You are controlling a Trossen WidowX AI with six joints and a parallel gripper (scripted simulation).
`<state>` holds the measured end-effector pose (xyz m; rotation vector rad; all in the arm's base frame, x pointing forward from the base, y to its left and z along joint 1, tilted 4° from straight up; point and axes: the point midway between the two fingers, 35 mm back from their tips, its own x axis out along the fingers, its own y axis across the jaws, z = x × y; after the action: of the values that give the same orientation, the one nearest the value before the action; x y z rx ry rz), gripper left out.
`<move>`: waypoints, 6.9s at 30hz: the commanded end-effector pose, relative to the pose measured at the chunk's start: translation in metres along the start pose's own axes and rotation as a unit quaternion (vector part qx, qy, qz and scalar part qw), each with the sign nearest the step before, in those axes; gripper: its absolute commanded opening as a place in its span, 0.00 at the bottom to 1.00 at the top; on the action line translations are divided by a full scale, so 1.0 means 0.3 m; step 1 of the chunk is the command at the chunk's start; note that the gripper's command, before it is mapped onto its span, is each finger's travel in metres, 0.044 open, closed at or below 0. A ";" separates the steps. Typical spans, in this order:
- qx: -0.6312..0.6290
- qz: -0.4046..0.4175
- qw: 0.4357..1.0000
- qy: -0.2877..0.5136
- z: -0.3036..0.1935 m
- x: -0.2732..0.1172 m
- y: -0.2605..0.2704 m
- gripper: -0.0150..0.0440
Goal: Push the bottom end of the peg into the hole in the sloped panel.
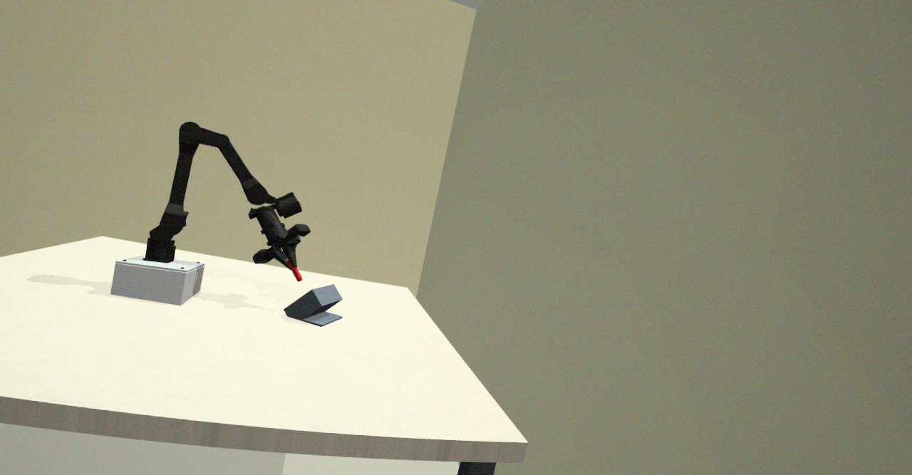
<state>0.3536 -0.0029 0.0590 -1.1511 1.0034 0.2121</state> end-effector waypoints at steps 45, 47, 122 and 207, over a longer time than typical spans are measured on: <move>-0.007 -0.015 1.000 -0.006 0.016 0.140 0.011 0.25; -0.007 -0.015 1.000 -0.006 0.016 0.140 0.011 0.25; -0.004 -0.016 1.000 -0.004 0.022 0.256 0.010 0.25; -0.009 -0.013 1.000 -0.008 0.046 -0.034 -0.003 1.00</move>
<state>0.3581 0.0108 0.0656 -1.1784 0.9703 0.2148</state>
